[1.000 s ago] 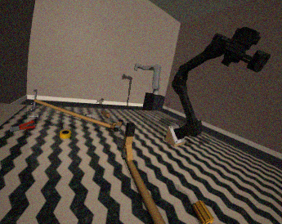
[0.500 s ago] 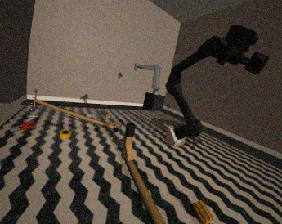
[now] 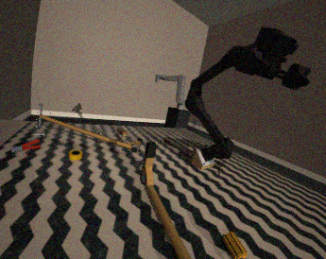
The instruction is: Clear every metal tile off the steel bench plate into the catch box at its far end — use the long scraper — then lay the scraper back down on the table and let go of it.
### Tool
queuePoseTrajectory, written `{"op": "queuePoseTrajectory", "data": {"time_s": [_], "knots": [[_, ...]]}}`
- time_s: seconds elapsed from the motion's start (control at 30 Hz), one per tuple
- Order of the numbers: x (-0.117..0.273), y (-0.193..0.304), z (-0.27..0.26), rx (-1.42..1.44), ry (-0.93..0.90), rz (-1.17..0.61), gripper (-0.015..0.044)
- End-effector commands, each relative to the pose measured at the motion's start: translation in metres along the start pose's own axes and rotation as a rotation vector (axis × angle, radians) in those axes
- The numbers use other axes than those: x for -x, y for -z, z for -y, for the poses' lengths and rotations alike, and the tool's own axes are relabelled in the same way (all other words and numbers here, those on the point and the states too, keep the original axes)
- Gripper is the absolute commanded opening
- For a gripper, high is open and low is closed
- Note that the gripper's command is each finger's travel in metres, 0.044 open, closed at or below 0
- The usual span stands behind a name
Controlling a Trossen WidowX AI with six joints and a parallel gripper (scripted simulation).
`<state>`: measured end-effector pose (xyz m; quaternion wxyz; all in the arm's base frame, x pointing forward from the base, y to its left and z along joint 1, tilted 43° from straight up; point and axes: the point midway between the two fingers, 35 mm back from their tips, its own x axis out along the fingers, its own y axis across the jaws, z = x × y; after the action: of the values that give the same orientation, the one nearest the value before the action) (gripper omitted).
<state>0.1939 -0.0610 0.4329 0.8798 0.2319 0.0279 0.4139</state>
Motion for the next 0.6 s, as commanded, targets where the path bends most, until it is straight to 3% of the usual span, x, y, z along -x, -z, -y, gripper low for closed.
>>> {"op": "queuePoseTrajectory", "data": {"time_s": [0.0, 0.57], "knots": [[-0.0089, 0.0068, -0.0009, -0.011, -0.058, -0.021, 0.044], [-0.0138, 0.009, -0.0018, -0.018, -0.088, -0.036, 0.044]]}}
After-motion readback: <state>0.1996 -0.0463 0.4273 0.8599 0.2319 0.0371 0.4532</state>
